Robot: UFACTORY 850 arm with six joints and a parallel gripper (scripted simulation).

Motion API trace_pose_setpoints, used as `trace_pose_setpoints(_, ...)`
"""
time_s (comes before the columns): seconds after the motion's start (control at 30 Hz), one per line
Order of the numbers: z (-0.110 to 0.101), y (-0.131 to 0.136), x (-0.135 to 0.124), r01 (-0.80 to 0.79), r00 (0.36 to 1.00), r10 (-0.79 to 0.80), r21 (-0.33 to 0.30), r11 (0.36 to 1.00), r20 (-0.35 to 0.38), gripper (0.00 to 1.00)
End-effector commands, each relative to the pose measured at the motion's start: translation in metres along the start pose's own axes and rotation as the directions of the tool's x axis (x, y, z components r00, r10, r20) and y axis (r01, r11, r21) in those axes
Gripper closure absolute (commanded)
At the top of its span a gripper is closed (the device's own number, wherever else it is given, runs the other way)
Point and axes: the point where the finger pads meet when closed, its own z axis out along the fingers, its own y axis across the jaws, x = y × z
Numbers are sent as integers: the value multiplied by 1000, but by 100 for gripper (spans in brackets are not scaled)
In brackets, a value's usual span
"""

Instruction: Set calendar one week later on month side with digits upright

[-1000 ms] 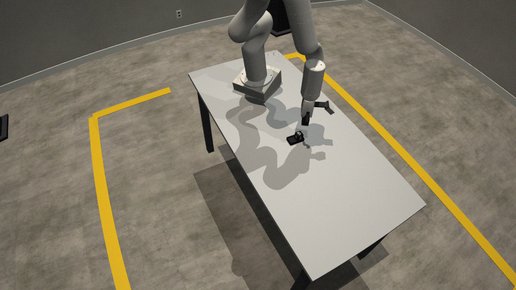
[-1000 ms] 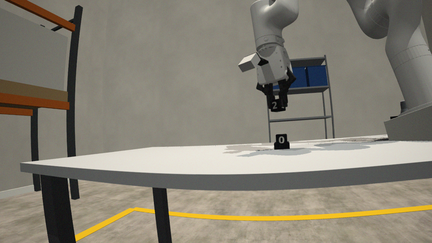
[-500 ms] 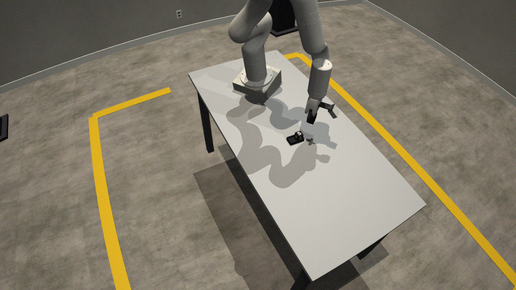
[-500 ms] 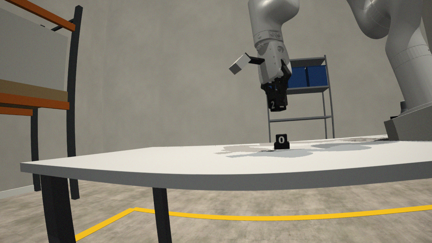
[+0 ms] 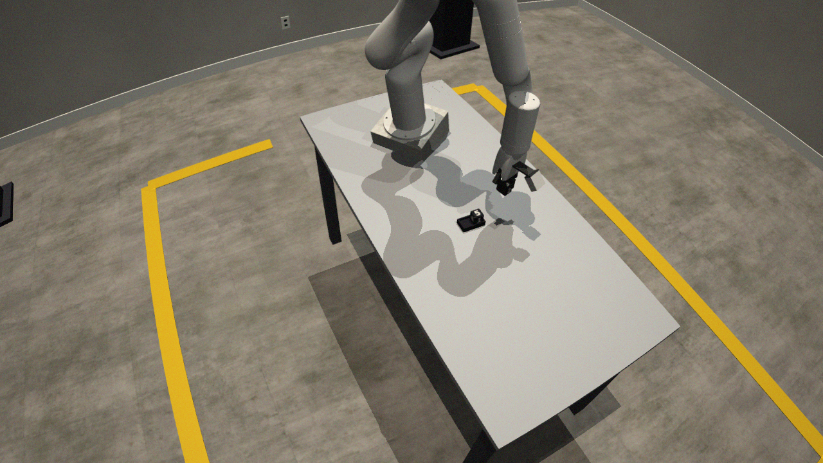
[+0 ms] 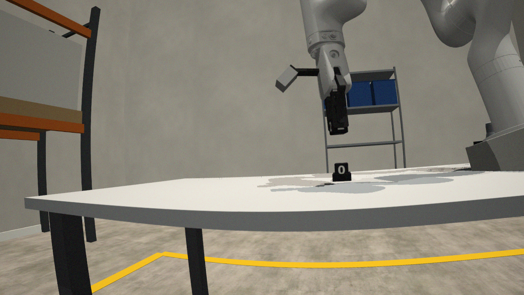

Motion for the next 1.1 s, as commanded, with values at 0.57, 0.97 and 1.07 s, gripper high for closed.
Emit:
trace_pose_setpoints(0.57,4,-5,2,-65,998,64,-37,997,-28,71)
trace_pose_setpoints(0.97,44,-4,2,-65,998,64,-37,997,-29,71)
trace_pose_setpoints(1.07,59,-4,3,-65,998,64,-37,997,-29,71)
